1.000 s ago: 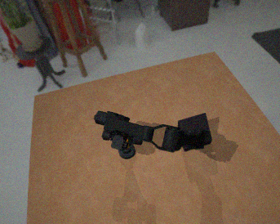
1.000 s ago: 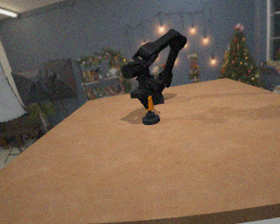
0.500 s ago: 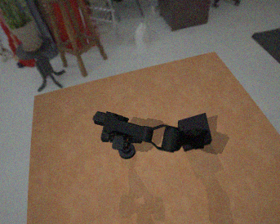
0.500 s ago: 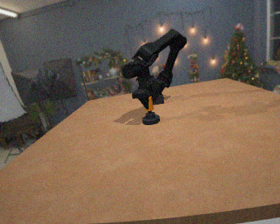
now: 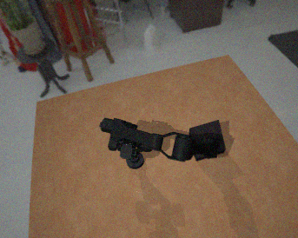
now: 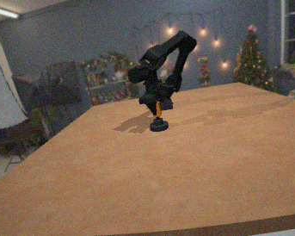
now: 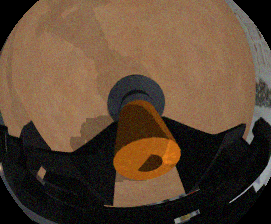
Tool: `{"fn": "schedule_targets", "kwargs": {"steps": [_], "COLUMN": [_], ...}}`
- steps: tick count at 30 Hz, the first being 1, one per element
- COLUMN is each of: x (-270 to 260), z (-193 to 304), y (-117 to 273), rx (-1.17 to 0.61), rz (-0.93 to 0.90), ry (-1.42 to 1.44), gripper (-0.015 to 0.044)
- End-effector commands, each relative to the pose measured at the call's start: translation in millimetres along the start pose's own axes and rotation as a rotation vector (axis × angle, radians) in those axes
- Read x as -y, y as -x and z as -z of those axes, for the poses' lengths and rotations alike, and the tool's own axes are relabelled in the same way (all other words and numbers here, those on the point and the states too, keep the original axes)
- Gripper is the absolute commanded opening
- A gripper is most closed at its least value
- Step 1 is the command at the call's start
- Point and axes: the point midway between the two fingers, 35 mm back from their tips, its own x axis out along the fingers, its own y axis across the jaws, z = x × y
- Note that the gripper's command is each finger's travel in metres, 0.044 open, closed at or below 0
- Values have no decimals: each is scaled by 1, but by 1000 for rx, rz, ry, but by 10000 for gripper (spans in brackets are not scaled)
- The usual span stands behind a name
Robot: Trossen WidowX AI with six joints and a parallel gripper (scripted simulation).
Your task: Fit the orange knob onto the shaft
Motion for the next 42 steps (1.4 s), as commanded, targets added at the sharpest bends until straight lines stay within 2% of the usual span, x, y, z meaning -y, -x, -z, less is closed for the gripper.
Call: {"fn": "schedule_targets", "kwargs": {"steps": [1, 42], "x": [0, 2], "z": [-2, -2], "y": [4, 4], "rx": [-4, -4], "rz": [6, 6], "ry": [9, 64], "gripper": [0, 0]}}
